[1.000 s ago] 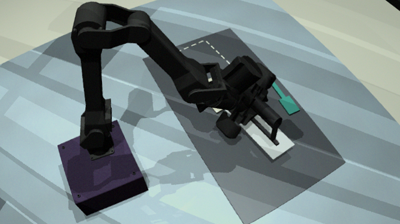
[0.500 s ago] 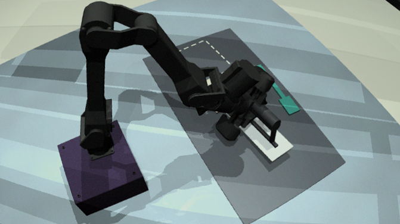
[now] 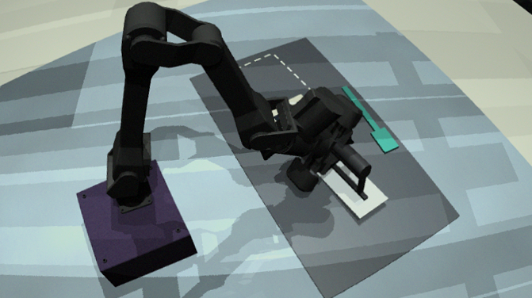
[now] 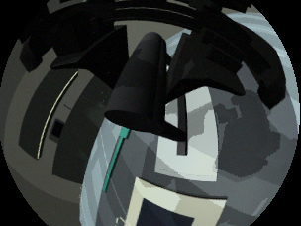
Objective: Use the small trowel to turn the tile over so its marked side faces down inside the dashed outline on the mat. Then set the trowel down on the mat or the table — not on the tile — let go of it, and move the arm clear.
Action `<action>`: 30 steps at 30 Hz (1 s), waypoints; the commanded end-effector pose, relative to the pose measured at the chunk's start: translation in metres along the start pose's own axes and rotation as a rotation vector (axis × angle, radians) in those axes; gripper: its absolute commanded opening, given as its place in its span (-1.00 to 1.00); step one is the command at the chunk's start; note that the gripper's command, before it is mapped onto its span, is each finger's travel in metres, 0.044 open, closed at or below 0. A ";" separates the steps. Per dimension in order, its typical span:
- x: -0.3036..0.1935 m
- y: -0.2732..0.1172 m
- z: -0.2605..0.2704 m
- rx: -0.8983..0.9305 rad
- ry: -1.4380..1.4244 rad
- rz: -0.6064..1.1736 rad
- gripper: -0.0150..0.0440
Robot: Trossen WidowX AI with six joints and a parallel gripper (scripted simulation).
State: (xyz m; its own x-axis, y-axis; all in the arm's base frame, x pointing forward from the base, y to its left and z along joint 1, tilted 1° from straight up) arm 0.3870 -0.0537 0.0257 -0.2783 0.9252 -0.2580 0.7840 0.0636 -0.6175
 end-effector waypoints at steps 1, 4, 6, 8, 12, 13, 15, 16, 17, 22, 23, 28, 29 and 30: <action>0.001 0.001 -0.001 -0.007 -0.004 0.008 -0.49; 0.005 0.001 -0.003 -0.007 -0.004 0.008 -0.49; 0.008 0.001 -0.004 -0.006 -0.004 0.007 -0.49; 0.012 0.001 -0.004 -0.006 -0.004 0.007 -0.49; 0.018 0.001 -0.006 -0.006 -0.003 0.007 -0.49; 0.019 0.001 -0.007 -0.006 -0.003 0.006 -0.49; 0.023 0.001 -0.008 -0.006 -0.003 0.006 -0.49; 0.024 0.001 -0.008 -0.006 -0.003 0.006 -0.49; 0.026 0.001 -0.009 -0.006 -0.003 0.006 -0.49; 0.034 0.000 -0.011 -0.006 -0.002 0.006 -0.49; 0.035 0.000 -0.011 -0.006 -0.002 0.006 -0.49; 0.043 -0.001 -0.013 -0.007 -0.001 0.005 -0.49; 0.045 -0.001 -0.013 -0.007 -0.001 0.005 -0.49; 0.046 -0.001 -0.014 -0.007 -0.001 0.005 -0.49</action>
Point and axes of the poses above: the point midway between the two fingers, 35 mm back from their tips, its own y axis out along the fingers, its own z axis across the jaws, x = y × z, the point moved 2 cm from there along -y, back along the fingers, and after that the axes turned 11 degrees about -y, right-handed, at the moved point
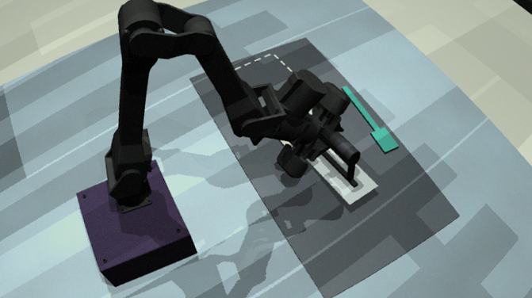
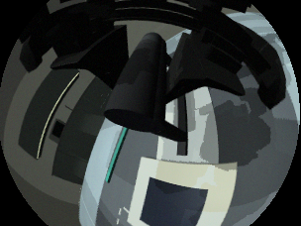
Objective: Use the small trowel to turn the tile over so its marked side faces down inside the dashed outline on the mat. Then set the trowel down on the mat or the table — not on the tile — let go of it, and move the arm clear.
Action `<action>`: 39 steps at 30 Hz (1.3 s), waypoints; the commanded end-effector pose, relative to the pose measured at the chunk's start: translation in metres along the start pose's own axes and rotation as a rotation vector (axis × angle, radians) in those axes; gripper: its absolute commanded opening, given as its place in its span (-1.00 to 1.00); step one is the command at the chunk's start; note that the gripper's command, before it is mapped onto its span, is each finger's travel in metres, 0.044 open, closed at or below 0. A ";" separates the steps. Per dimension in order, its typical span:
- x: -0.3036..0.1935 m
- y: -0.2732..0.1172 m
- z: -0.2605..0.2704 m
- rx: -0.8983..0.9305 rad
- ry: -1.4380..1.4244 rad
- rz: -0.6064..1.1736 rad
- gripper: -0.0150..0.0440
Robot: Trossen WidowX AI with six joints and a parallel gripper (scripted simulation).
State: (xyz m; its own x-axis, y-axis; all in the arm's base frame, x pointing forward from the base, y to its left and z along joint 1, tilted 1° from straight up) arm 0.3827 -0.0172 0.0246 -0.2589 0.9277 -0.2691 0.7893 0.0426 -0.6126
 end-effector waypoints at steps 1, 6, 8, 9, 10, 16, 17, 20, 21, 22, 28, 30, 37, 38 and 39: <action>0.013 -0.001 -0.004 -0.008 -0.004 -0.017 -0.49; 0.019 -0.002 -0.005 -0.009 -0.004 -0.017 -0.49; 0.019 -0.002 -0.005 -0.009 -0.004 -0.017 -0.49; 0.019 -0.002 -0.005 -0.009 -0.004 -0.017 -0.49; 0.019 -0.002 -0.005 -0.009 -0.004 -0.017 -0.49; 0.013 -0.007 -0.010 -0.017 0.044 -0.057 -0.49; 0.012 -0.008 -0.012 -0.019 0.057 -0.068 -0.49; 0.011 -0.014 -0.018 -0.022 0.072 -0.080 -0.49; 0.011 -0.015 -0.020 -0.022 0.075 -0.082 -0.49; 0.011 -0.016 -0.021 -0.022 0.075 -0.082 -0.49; 0.014 -0.023 -0.031 -0.022 0.076 -0.083 -0.49; 0.016 -0.027 -0.035 -0.022 0.076 -0.083 -0.49; 0.024 -0.036 -0.047 -0.023 0.077 -0.084 -0.49; 0.025 -0.037 -0.049 -0.023 0.077 -0.084 -0.49; 0.027 -0.038 -0.051 -0.023 0.078 -0.084 -0.49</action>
Point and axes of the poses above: the point midway between the two fingers, 35 mm back from their tips, its own y axis out along the fingers, its own z axis across the jaws, x = y × z, the point moved 2 cm from there along -y, back along the fingers, and after that the axes turned 11 degrees about -y, right-handed, at the moved point
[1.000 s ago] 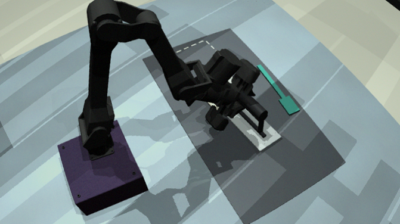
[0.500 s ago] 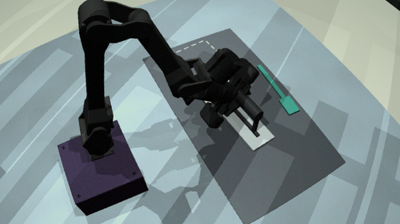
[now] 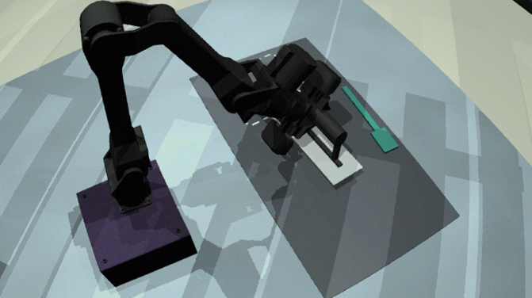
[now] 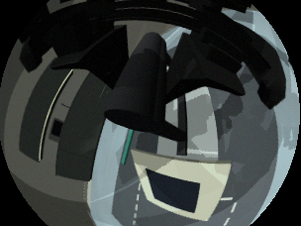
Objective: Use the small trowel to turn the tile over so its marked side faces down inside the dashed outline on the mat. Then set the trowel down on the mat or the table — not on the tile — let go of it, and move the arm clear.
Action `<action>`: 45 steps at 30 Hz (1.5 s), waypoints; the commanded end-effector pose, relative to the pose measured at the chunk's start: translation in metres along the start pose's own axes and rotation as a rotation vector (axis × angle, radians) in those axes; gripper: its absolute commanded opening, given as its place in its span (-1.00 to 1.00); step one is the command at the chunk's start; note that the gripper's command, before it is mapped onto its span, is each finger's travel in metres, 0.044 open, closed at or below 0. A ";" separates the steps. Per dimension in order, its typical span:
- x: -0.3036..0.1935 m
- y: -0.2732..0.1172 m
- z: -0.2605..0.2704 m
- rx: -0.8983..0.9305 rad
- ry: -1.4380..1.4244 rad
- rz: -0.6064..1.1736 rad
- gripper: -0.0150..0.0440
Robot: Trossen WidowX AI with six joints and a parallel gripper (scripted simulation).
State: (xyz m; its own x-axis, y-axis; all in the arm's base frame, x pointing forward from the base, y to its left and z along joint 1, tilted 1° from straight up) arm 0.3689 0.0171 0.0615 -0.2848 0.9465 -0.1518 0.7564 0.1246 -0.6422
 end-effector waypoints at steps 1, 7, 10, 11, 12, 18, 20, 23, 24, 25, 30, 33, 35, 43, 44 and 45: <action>0.006 -0.007 -0.020 -0.037 -0.003 0.007 -0.49; 0.018 -0.012 -0.028 -0.037 -0.002 0.006 -0.49; 0.026 -0.014 -0.032 -0.037 -0.002 0.005 -0.49; 0.029 -0.014 -0.033 -0.037 -0.001 0.005 -0.49; 0.033 -0.015 -0.034 -0.037 -0.001 0.005 -0.49; 0.052 -0.015 -0.038 -0.037 0.001 0.003 -0.49; 0.059 -0.015 -0.039 -0.037 0.001 0.003 -0.49; 0.069 -0.013 -0.039 -0.038 0.002 0.002 -0.49; 0.072 -0.013 -0.039 -0.038 0.002 0.002 -0.49; 0.074 -0.012 -0.039 -0.038 0.002 0.002 -0.49; 0.075 -0.012 -0.039 -0.038 0.002 0.002 -0.49; 0.078 -0.011 -0.039 -0.038 0.003 0.002 -0.49; 0.084 -0.010 -0.038 -0.038 0.003 0.001 -0.49; 0.109 0.003 -0.028 -0.038 0.005 0.000 -0.49; 0.112 0.005 -0.027 -0.038 0.005 0.000 -0.49; 0.114 0.007 -0.025 -0.038 0.005 0.000 -0.49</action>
Point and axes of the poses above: the point midway between the two fingers, 35 mm back from their tips, its own y axis out along the fingers, its own z axis across the jaws, x = y × z, the point moved 2 cm from there along -y, back along the fingers, and after that the axes turned 11 degrees about -y, right-handed, at the moved point
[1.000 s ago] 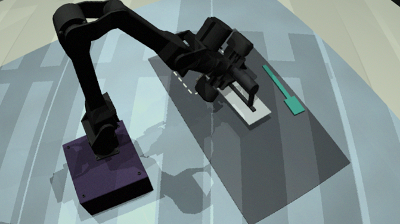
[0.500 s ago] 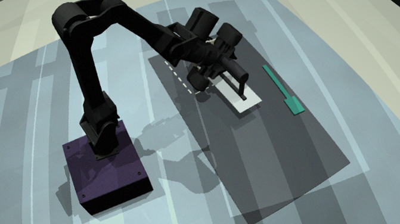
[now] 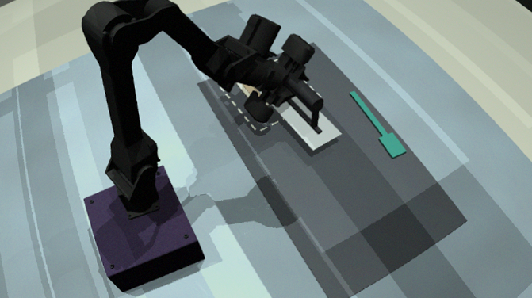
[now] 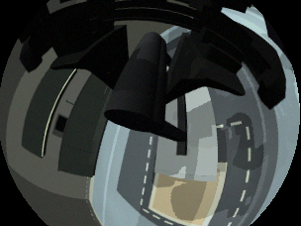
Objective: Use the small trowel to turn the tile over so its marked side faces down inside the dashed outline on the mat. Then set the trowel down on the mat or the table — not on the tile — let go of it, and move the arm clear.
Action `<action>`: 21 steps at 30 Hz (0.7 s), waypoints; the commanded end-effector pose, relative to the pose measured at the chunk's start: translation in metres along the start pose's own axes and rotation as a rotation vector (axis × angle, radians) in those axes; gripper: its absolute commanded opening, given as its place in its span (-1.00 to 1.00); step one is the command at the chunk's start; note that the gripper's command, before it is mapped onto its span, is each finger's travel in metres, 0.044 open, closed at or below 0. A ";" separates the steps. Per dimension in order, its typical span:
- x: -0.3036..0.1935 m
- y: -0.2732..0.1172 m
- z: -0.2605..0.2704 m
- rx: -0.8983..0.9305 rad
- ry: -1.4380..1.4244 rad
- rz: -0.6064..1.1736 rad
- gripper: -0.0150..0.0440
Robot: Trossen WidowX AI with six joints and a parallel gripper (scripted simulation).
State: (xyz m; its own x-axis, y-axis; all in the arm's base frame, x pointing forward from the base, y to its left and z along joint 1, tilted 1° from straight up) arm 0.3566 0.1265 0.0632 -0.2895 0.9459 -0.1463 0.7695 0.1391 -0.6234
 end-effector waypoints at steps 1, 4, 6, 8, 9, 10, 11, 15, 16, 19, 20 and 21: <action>0.009 0.005 0.003 -0.012 0.004 0.007 -0.49; 0.011 0.006 0.004 -0.012 0.004 0.007 -0.49; 0.008 0.006 0.004 -0.011 0.004 0.008 -0.49; 0.001 0.004 0.002 -0.008 0.005 0.010 -0.49; -0.003 0.003 0.001 -0.006 0.005 0.011 -0.49; -0.008 0.002 0.000 -0.004 0.006 0.013 -0.49; -0.012 0.001 -0.001 -0.003 0.006 0.014 -0.49; -0.027 -0.003 -0.006 0.000 0.006 0.015 -0.49; -0.031 -0.004 -0.007 0.000 0.005 0.015 -0.49; -0.042 -0.009 -0.011 -0.001 0.004 0.014 -0.49; -0.046 -0.010 -0.012 -0.001 0.004 0.014 -0.49; -0.049 -0.012 -0.013 -0.001 0.003 0.013 -0.49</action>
State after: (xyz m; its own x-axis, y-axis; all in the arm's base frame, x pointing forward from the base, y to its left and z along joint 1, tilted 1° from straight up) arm 0.3620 0.0909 0.0698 -0.2777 0.9488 -0.1506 0.7539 0.1181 -0.6462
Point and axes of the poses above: the point midway between the two fingers, 35 mm back from their tips, its own y axis out along the fingers, its own z axis across the jaws, x = y × z, the point moved 2 cm from there along -y, back along the fingers, and after that the axes turned 11 degrees about -y, right-handed, at the moved point
